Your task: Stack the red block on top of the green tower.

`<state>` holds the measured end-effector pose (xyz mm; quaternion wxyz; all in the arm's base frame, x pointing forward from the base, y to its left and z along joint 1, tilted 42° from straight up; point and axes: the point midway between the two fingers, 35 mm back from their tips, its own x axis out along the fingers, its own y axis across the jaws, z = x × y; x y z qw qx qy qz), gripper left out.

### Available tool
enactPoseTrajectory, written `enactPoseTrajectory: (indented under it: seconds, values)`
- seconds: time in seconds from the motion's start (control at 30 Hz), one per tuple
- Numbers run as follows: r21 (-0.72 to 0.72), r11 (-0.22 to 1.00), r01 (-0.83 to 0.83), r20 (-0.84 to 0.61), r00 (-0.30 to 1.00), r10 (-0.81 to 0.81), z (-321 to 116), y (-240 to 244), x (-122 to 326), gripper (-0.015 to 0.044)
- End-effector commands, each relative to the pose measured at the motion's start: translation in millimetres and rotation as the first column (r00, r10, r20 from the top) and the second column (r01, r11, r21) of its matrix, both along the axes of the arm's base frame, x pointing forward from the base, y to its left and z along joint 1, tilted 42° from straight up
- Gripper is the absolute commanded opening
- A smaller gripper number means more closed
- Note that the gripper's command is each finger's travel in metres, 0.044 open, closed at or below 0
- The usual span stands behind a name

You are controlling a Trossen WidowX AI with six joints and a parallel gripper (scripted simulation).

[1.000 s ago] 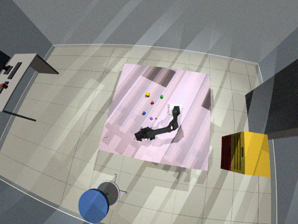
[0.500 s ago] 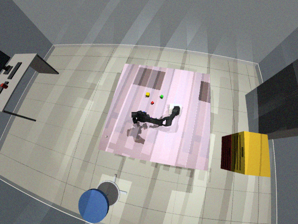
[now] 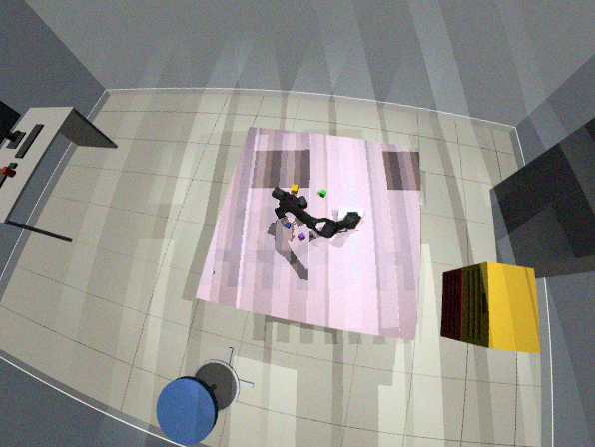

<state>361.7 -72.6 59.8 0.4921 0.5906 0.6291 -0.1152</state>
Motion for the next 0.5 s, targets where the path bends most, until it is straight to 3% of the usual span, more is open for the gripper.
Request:
enactPoseTrajectory:
  seconds: [0.0, 0.23, 0.47]
  values:
    - [-0.01, 0.999, -0.043, 0.001, 0.999, 0.043, -21.0, -20.9, -20.2, 0.044]
    - [0.001, 0.99, -0.14, 0.025, 0.99, 0.14, -58.2, -53.3, -65.9, 0.044]
    - [0.002, 0.99, -0.144, 0.026, 0.989, 0.144, -66.1, -49.5, -67.7, 0.044]
